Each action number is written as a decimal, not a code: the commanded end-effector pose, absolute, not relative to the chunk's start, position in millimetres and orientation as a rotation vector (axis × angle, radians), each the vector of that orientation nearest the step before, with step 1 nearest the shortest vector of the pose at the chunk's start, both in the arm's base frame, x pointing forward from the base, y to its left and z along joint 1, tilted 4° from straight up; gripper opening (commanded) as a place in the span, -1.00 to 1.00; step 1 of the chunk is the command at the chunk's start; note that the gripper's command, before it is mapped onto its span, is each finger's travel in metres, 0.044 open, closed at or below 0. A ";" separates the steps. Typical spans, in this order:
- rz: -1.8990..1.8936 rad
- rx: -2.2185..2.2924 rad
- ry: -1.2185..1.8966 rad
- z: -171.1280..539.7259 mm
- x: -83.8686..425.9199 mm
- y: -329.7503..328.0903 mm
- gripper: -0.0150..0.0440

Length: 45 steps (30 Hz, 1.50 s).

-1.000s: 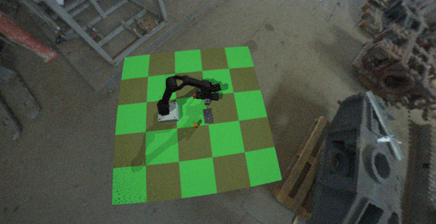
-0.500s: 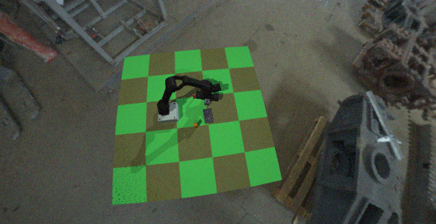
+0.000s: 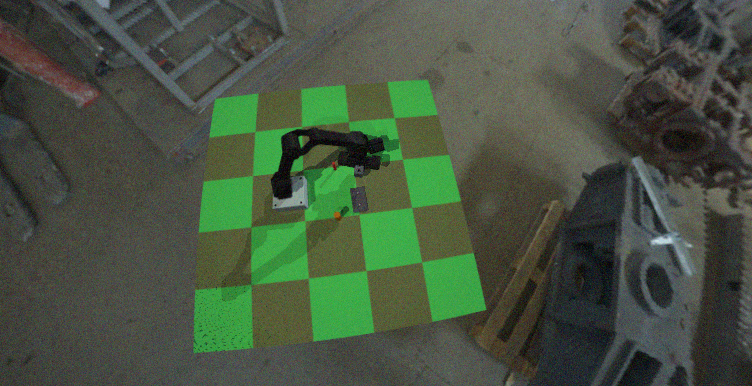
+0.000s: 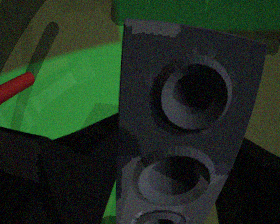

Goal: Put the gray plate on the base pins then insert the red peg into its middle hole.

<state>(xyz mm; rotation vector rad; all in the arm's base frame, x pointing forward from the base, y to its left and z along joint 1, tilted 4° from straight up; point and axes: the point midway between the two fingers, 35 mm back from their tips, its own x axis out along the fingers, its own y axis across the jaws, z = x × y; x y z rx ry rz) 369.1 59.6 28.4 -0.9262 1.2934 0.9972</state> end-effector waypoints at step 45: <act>1.103 -1.025 1.239 72.8 365.3 1.7 -0.49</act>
